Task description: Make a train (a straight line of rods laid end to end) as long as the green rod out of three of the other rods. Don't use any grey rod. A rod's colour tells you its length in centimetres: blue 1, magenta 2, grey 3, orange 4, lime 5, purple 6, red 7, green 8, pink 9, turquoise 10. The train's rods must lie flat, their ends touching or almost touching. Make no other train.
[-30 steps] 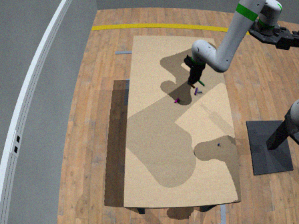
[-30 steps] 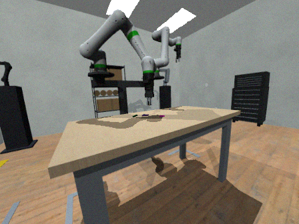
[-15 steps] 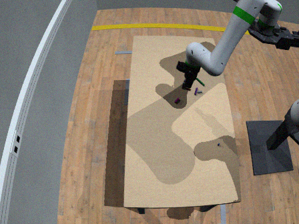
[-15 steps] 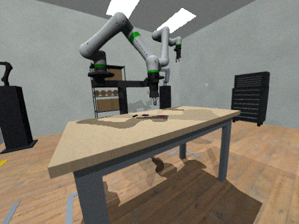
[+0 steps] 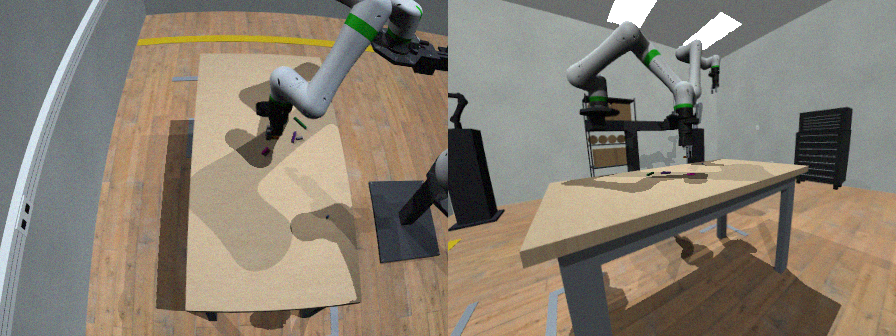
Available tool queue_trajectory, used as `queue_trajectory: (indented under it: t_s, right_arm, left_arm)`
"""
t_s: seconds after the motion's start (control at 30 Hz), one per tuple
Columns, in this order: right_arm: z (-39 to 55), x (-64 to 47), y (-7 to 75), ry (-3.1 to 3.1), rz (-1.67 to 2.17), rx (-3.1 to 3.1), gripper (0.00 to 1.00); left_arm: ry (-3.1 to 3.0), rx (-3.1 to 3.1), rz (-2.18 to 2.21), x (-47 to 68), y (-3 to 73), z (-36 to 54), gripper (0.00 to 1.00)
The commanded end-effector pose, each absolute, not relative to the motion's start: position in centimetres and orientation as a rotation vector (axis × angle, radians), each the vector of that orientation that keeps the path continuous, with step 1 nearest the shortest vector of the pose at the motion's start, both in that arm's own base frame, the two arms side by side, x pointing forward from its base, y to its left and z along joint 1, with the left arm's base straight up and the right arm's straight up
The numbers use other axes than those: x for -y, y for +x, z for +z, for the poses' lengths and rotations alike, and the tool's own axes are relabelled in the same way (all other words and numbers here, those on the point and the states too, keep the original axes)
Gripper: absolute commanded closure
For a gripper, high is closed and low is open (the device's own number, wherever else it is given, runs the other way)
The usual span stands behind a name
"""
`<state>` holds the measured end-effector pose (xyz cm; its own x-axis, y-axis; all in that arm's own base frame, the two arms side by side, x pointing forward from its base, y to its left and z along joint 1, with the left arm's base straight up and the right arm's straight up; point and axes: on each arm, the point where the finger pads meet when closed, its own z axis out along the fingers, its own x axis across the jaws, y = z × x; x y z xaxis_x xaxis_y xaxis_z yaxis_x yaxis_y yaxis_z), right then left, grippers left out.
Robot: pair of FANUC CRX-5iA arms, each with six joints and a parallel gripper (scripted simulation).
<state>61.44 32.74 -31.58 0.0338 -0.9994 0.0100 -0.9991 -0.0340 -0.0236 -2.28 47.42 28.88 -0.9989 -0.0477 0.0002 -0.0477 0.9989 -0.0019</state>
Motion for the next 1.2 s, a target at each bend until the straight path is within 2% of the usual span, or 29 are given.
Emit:
queue_trajectory:
  t_s: [0.0,0.77,1.17]
  right_arm:
    - [-31.4,-34.0,62.7,-2.430,-0.001,-1.988,0.76]
    - [-30.8,-38.2,66.1,-2.948,-0.003,-1.080,0.76]
    - [-30.7,-38.4,66.2,-2.967,-0.003,-1.028,0.76]
  left_arm:
    - [0.075,3.141,0.000,-47.4,-2.3,29.0,0.00]
    - [0.075,3.141,0.000,-47.4,-2.3,29.0,0.00]
    - [0.075,3.141,0.000,-47.4,-2.3,29.0,0.00]
